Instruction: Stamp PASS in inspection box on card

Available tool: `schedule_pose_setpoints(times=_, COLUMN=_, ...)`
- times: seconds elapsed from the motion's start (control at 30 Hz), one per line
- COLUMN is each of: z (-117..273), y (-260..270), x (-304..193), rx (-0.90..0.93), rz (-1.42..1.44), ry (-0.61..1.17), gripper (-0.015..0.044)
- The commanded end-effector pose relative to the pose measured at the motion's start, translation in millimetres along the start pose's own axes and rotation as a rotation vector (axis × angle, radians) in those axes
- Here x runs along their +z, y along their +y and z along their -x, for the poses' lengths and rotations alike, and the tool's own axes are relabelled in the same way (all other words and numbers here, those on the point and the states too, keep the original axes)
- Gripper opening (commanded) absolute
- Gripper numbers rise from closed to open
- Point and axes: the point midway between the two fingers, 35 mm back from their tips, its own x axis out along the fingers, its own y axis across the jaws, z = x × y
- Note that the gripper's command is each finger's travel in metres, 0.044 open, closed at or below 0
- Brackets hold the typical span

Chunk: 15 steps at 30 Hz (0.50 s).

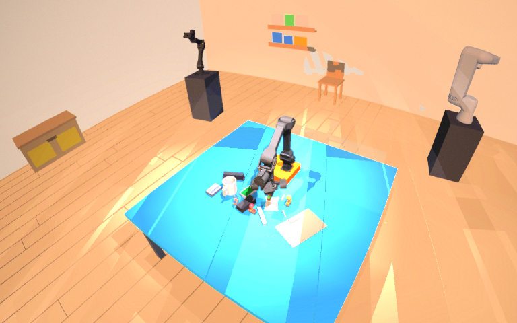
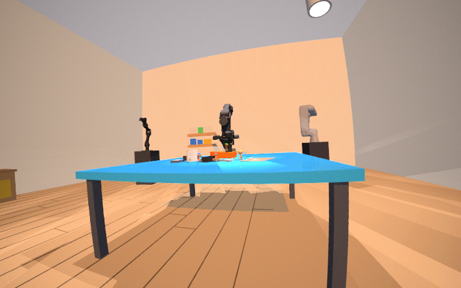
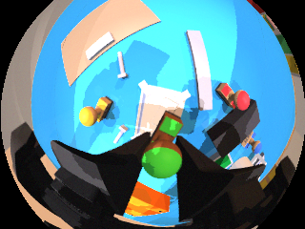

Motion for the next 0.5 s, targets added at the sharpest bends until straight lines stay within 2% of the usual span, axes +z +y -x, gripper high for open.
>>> schedule_pose_setpoints(times=0.0, z=9, y=1, x=0, rx=0.002, rz=0.006, ry=-0.006, gripper=0.0)
schedule_pose_setpoints(times=0.2, z=13, y=1, x=3, rx=0.002, rz=0.006, ry=-0.006, gripper=0.0)
schedule_pose_setpoints(times=0.47, z=16, y=8, x=37, rx=0.002, rz=0.007, ry=-0.01, gripper=0.0)
